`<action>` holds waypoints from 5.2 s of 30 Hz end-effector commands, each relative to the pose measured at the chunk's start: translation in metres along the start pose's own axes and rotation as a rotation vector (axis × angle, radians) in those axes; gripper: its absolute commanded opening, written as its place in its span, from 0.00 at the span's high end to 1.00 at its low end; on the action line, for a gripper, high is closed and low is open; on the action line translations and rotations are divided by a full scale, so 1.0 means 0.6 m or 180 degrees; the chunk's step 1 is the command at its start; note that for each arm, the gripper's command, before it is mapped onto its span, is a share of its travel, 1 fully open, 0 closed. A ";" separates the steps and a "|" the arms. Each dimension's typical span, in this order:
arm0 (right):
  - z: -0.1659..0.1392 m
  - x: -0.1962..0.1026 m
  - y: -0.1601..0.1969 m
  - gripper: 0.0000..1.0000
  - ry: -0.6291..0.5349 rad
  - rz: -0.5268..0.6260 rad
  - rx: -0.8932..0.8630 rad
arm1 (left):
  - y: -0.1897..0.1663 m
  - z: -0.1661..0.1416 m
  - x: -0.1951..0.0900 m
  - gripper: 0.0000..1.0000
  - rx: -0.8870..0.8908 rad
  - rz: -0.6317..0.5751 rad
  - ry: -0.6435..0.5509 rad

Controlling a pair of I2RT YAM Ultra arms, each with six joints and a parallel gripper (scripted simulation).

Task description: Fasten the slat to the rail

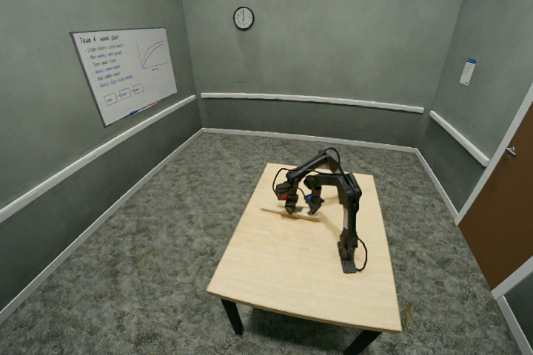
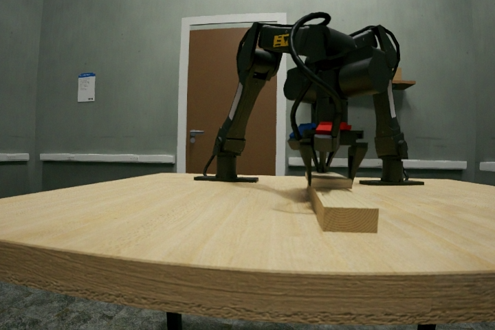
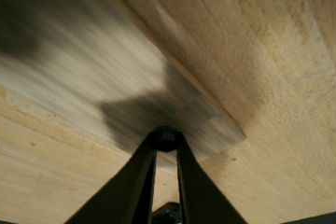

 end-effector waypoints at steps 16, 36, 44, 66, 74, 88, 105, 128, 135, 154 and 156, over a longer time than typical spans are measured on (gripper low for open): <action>0.003 -0.008 0.001 0.28 -0.0042 0.0020 0.0002 | -0.004 -0.012 -0.006 0.88 0.2451 -0.0007 -0.0014; 0.003 -0.008 0.001 0.28 -0.0042 0.0020 0.0002 | -0.004 -0.012 -0.006 0.88 0.4484 0.0011 -0.0023; 0.003 -0.008 0.001 0.28 -0.0042 0.0020 0.0002 | -0.004 -0.012 -0.006 0.88 0.5501 0.0022 -0.0024; 0.003 -0.008 0.001 0.28 -0.0042 0.0020 0.0002 | -0.004 -0.012 -0.006 0.88 0.6454 0.0034 -0.0023; 0.003 -0.008 0.001 0.28 -0.0042 0.0020 0.0002 | -0.004 -0.012 -0.006 0.88 0.6454 0.0034 -0.0023; 0.003 -0.008 0.001 0.28 -0.0042 0.0020 0.0002 | -0.001 0.005 -0.004 0.66 0.6390 0.0102 -0.0044; 0.003 -0.008 0.001 0.28 -0.0042 0.0020 0.0002 | -0.001 0.006 -0.005 0.66 0.5744 0.0091 -0.0054; 0.003 -0.008 0.001 0.28 -0.0042 0.0020 0.0002 | -0.002 0.006 -0.011 0.66 0.2175 0.0037 -0.0073; 0.003 -0.008 0.001 0.28 -0.0042 0.0020 0.0002 | -0.002 0.006 -0.013 0.66 0.1140 0.0023 -0.0069; 0.003 -0.008 0.001 0.28 -0.0042 0.0020 0.0002 | -0.002 0.006 -0.016 0.66 -0.1281 -0.0008 -0.0041; 0.003 -0.008 0.001 0.28 -0.0042 0.0020 0.0002 | -0.002 0.006 -0.017 0.66 -0.1785 -0.0012 -0.0034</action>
Point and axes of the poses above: on each arm, the point where the finger pads meet when closed, its own x axis out along the fingers, its own y axis across the jaws, z = x × y, the point moved 2 cm from there along -x, back along the fingers, and after that the axes turned 11 degrees about -x, right-handed, at the moved point
